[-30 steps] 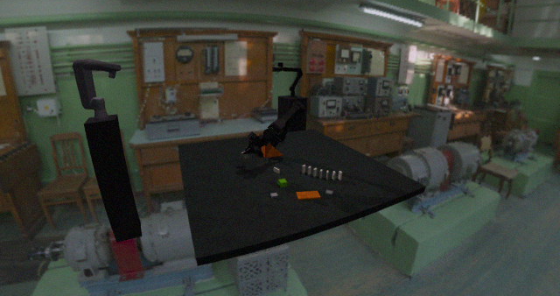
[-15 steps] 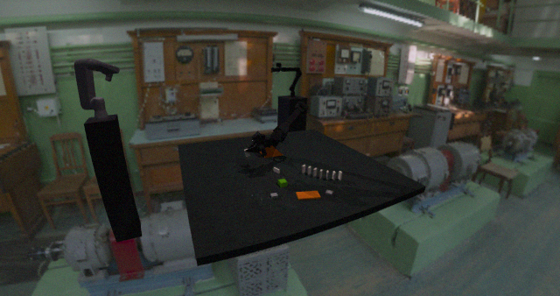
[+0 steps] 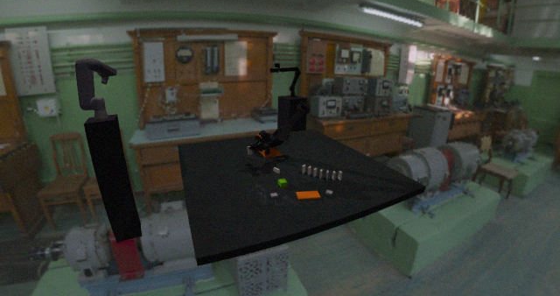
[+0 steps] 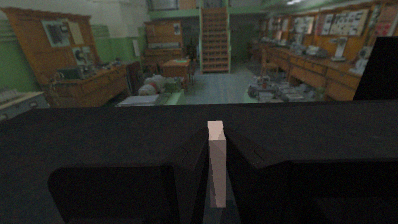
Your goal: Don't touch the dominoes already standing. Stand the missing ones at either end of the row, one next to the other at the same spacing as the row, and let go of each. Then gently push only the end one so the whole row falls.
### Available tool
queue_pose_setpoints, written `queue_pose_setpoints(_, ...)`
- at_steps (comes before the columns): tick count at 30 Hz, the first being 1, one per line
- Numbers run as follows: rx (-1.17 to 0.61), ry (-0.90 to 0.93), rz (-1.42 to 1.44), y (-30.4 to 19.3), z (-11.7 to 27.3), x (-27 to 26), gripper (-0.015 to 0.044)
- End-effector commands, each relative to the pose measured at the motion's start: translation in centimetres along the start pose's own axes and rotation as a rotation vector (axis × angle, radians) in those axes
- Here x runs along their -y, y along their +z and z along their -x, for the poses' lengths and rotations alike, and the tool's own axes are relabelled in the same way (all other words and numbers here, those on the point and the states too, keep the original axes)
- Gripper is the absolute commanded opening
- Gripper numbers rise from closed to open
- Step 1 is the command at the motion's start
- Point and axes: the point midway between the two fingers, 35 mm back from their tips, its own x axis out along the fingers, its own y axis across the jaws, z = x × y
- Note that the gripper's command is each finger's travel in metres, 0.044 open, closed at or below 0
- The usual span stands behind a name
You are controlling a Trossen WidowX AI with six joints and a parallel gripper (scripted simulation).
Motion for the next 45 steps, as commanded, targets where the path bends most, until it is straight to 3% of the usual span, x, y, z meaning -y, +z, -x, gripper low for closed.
queue_pose_setpoints(1, 0.014, 0.002, -0.010, 0.0, 0.3, 0.2, 0.0029)
queue_pose_setpoints(16, 0.013, 0.003, -0.010, -0.2, 0.2, 0.2, 0.0029)
queue_pose_setpoints(45, 0.004, 0.005, -0.005, -11.2, -1.7, 0.3, 0.0029)
